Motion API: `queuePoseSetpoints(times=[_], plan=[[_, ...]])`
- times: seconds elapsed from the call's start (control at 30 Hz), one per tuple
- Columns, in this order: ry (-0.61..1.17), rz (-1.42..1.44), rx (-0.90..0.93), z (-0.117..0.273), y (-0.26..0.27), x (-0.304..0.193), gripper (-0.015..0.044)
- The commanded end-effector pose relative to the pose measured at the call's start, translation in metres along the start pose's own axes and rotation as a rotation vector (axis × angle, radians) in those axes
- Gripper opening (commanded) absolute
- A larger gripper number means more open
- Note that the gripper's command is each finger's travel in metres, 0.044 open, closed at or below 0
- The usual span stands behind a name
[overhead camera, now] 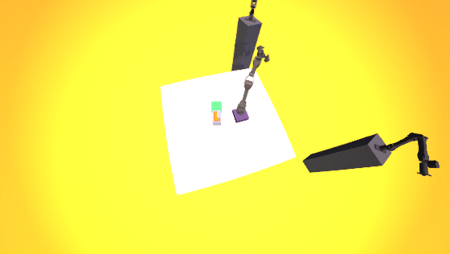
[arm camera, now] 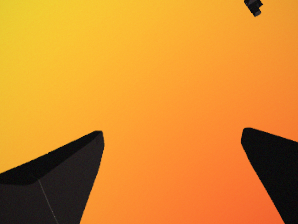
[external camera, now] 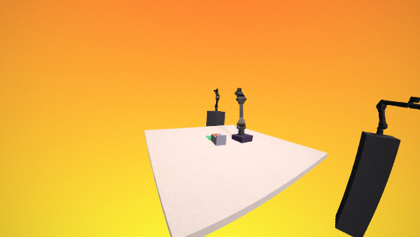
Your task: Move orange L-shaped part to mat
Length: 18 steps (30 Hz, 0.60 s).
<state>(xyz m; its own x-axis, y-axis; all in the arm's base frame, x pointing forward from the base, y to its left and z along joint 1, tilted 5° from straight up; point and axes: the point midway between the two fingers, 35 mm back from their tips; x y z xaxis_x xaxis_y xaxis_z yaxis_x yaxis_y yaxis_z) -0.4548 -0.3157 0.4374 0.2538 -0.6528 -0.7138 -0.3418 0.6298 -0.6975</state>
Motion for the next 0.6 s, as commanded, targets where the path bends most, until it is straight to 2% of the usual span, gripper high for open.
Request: queuePoseSetpoints(times=[0.0,0.13,0.23,0.57], plan=[[-0.009,-0.009,-0.003,0.001,-0.002,0.004,0.0374],[-0.074,-0.062,-0.037,0.015,-0.026,0.031,0.0269],[-0.171,-0.151,-0.058,0.032,-0.051,0.069,0.019],[-0.535,-0.385,-0.064,0.137,-0.126,0.187,0.018]])
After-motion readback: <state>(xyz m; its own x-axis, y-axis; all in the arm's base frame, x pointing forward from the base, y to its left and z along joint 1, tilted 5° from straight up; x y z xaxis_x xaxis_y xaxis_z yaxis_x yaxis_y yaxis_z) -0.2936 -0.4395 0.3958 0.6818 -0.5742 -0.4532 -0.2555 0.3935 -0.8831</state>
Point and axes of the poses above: the point midway between the two fingers, 35 mm back from their tips, its own z axis back along the fingers, its own y axis across the jaws, x = y × z, and after that the axes turned 3 degrees about -z, right-handed
